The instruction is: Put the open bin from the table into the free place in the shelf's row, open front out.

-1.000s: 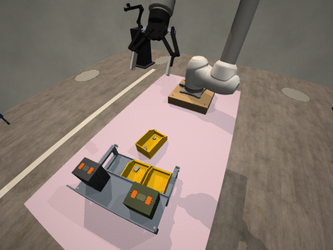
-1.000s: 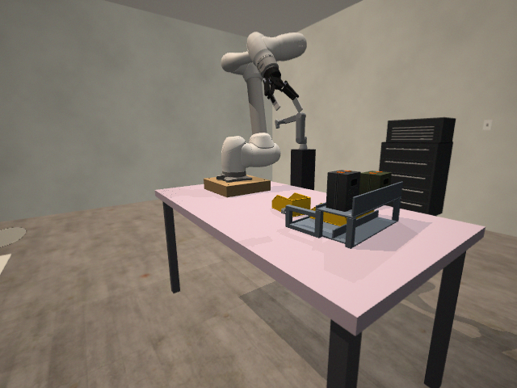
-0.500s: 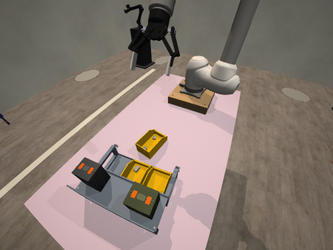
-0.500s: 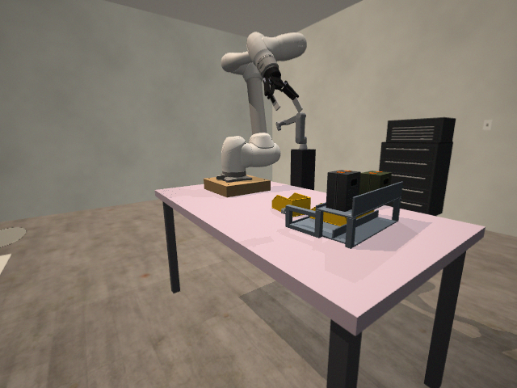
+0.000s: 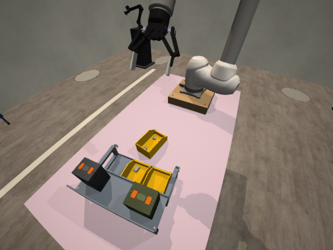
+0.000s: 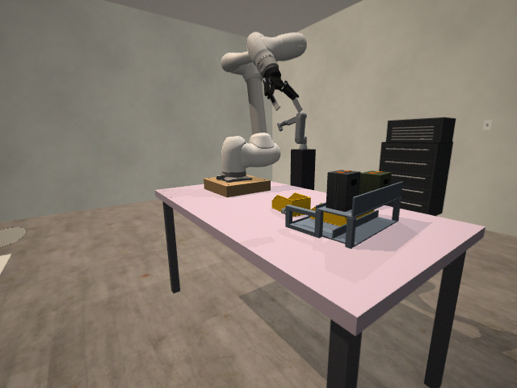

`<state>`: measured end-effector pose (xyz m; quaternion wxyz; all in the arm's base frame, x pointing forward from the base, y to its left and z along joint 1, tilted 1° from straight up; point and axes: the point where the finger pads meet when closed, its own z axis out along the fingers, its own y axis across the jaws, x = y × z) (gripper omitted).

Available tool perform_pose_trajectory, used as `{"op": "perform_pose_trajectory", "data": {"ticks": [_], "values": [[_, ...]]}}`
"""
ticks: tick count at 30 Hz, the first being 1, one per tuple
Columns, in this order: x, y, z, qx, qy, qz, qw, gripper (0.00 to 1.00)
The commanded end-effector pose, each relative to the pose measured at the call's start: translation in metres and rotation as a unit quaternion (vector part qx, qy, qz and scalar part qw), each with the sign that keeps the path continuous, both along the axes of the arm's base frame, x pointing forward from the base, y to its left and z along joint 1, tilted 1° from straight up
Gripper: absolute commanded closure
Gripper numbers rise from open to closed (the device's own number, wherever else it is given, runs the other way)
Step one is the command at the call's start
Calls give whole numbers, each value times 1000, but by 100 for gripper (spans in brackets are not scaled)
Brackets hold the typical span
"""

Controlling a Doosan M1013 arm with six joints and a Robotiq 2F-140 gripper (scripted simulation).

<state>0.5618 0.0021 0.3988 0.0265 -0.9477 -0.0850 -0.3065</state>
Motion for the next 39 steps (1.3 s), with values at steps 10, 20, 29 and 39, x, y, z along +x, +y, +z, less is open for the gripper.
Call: {"op": "perform_pose_trajectory", "data": {"ticks": [10,20,29,39], "values": [[0,0,0,0,0,0,1000,0],[0,0,0,0,0,0,1000,0],[0,0,0,0,0,0,1000,0],[2,1,-5,2,7,-2,1000,0]]}}
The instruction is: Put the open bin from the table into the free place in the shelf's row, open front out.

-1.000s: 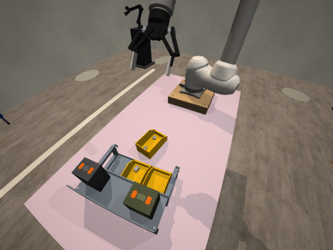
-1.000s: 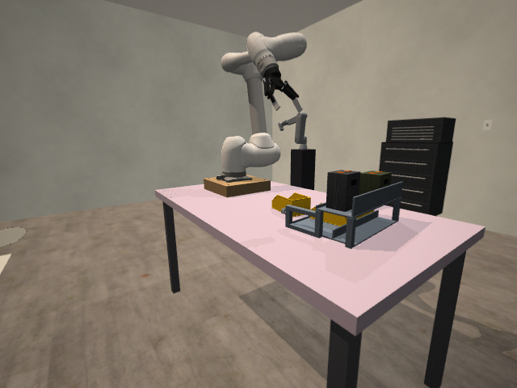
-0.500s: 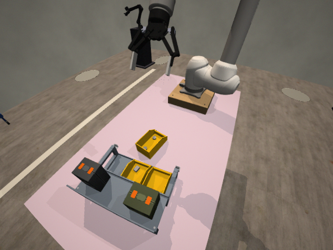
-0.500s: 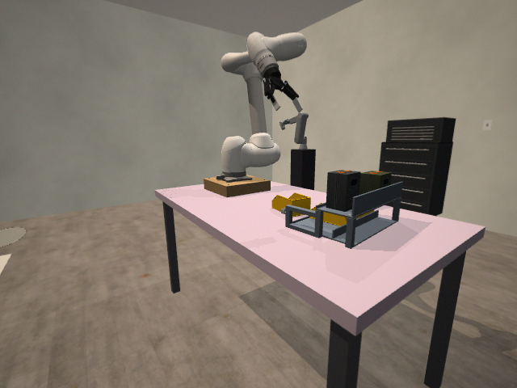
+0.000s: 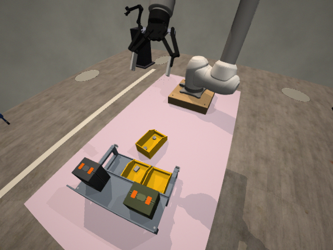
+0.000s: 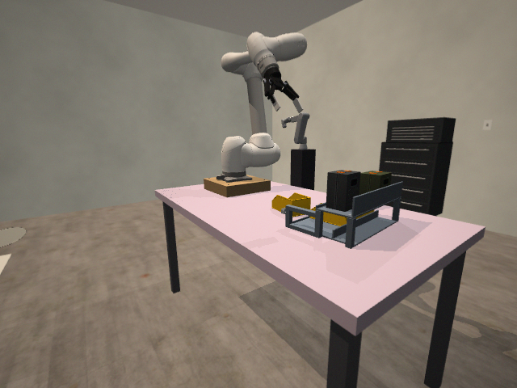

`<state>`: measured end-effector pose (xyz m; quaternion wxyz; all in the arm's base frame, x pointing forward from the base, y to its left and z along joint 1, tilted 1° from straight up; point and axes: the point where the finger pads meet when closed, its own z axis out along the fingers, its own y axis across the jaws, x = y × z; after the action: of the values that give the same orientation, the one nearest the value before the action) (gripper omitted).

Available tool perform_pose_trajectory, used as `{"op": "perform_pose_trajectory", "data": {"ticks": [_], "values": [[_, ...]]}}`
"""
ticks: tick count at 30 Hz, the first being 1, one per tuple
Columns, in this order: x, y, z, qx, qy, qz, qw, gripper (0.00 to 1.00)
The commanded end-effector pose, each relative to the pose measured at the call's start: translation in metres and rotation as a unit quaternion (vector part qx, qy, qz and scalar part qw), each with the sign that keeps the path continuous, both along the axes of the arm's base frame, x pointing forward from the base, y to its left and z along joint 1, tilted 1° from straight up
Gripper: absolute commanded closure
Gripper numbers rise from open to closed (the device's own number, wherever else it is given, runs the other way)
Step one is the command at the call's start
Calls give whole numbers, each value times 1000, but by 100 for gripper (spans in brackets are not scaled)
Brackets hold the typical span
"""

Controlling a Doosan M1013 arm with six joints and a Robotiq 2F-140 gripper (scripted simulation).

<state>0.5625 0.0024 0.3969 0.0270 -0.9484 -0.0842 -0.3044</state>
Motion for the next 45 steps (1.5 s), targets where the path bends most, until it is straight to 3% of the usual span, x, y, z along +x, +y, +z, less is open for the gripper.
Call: {"op": "perform_pose_trajectory", "data": {"ticks": [1,7,12,18,20,29,35,45], "values": [[2,1,-6,2,8,-2,1000,0],[8,3,-22,6,27,-8,1000,0],[17,7,-54,12,66,-20,998,0],[30,16,-108,16,129,-42,991,0],[30,16,-108,16,129,-42,991,0],[40,30,-196,8,225,-82,971,0],[40,37,-240,-4,270,-103,957,0],[39,41,-267,-14,296,-116,948,0]]}}
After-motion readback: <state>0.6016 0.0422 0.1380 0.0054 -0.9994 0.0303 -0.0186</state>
